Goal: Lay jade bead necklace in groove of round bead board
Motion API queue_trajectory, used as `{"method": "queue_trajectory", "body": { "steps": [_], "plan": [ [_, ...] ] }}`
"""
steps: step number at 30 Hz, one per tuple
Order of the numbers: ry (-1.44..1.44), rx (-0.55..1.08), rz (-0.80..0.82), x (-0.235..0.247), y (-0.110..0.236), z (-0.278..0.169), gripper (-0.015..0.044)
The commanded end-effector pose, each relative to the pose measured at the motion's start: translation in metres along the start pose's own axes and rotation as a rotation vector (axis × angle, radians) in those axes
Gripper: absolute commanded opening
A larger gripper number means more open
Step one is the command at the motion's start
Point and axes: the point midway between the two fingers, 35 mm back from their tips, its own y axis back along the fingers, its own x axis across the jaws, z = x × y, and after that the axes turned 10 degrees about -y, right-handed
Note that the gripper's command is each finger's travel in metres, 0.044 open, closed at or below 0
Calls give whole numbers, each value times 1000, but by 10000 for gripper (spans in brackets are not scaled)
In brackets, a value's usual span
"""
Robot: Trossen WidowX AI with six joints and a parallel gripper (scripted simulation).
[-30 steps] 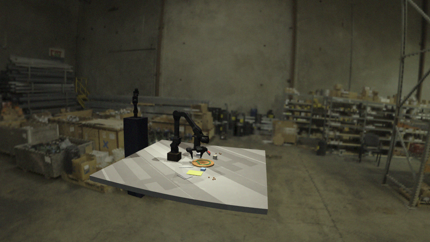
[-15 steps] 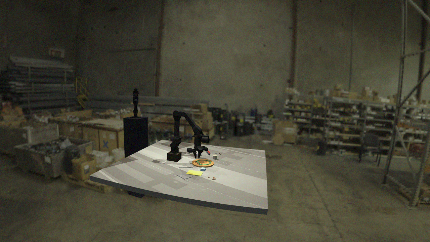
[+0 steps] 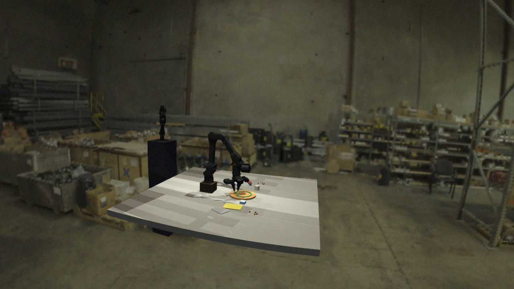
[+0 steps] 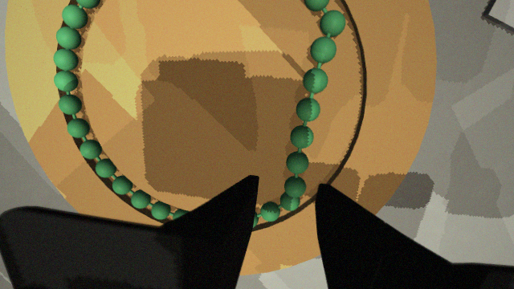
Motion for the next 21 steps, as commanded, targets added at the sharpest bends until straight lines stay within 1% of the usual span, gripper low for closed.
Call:
{"method": "queue_trajectory", "body": {
  "steps": [1, 6, 13, 17, 18, 21],
  "plan": [
    [1, 8, -12, -4, -9, -3, 120],
    [2, 10, -14, -5, -15, -4, 120],
    [2, 11, -14, -5, -16, -4, 120],
    [2, 7, -10, -3, -14, -2, 15],
    [2, 7, -10, -3, -14, -2, 0],
    [2, 7, -10, -3, -14, -2, 0]
  ]
}}
